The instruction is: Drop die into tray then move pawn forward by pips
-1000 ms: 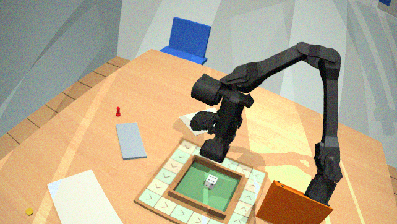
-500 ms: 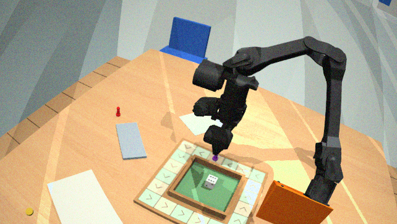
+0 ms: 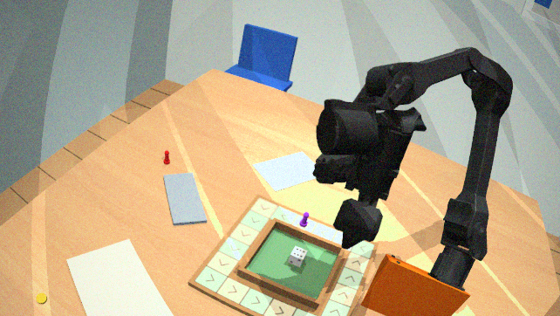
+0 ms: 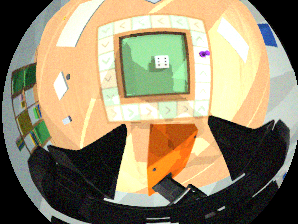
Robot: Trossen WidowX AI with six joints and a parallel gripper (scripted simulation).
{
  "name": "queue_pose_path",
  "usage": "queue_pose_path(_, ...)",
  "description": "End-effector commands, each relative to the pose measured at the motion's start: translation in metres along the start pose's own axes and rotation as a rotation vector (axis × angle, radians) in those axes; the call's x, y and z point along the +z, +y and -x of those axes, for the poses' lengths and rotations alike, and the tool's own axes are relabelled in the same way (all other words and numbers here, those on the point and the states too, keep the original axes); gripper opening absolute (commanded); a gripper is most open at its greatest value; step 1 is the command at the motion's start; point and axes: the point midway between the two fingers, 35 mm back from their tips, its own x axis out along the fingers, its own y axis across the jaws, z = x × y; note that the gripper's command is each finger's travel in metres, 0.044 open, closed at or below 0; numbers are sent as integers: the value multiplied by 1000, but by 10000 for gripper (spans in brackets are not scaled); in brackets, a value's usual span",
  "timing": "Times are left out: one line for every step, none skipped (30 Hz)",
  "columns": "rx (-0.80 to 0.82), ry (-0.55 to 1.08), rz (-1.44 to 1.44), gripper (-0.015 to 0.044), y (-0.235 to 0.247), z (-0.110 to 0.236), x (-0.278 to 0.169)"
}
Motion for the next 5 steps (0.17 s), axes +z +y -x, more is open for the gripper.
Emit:
queue_pose_path(0, 0, 0, 440, 0, 0, 0)
queue_pose_path(0, 0, 0, 440, 0, 0, 0)
queue_pose_path(0, 0, 0, 440, 0, 0, 0)
queue_pose_path(0, 0, 0, 440, 0, 0, 0)
queue_pose_path(0, 0, 0, 440, 0, 0, 0)
